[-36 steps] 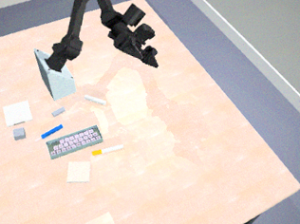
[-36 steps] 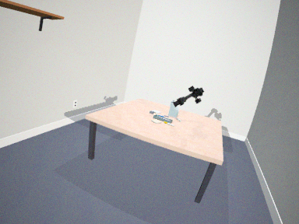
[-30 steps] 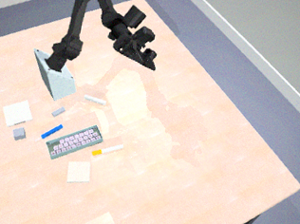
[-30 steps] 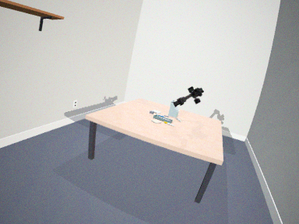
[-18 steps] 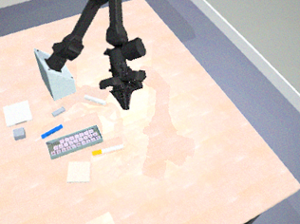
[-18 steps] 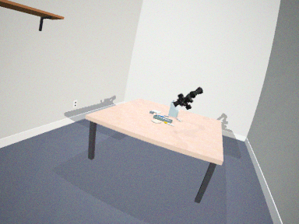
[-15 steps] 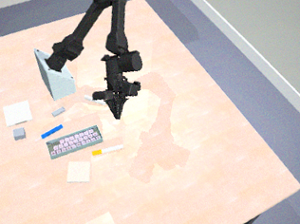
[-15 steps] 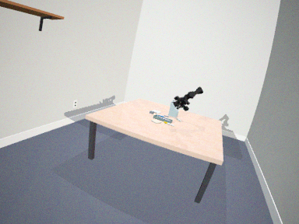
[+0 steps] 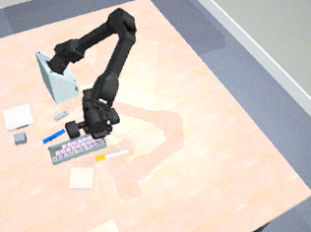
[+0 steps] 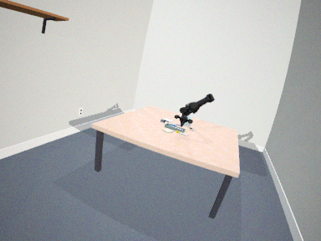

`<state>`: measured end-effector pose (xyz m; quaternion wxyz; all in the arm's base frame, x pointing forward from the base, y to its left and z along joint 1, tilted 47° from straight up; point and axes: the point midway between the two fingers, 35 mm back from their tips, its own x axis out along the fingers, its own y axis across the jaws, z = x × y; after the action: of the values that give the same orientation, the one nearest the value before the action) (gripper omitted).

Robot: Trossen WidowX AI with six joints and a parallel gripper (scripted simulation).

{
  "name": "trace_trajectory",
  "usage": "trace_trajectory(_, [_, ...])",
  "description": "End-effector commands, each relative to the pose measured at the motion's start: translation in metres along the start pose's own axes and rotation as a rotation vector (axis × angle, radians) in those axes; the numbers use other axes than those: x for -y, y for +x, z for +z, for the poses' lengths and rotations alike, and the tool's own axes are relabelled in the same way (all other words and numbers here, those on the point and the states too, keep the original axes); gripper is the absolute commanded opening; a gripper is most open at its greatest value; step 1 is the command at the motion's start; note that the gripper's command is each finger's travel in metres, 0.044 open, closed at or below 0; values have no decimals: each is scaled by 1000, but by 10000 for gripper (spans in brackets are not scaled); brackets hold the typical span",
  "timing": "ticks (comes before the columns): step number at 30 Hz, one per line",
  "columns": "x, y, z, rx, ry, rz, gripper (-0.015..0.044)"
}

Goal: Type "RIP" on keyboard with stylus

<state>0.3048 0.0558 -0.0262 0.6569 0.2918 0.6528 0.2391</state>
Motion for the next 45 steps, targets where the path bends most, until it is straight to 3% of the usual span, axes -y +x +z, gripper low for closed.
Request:
trace_trajectory(1, [1, 3, -1, -26, 36, 44, 0])
trace_trajectory(11, [4, 3, -1, -25, 36, 43, 0])
trace_trajectory(16, [66, 6, -3, -25, 35, 41, 0])
trace_trajectory(30, [71, 6, -4, -25, 35, 41, 0])
trace_trajectory(36, [134, 8, -6, -24, 35, 38, 0])
trace_trajectory(45, [136, 8, -6, -24, 34, 38, 0])
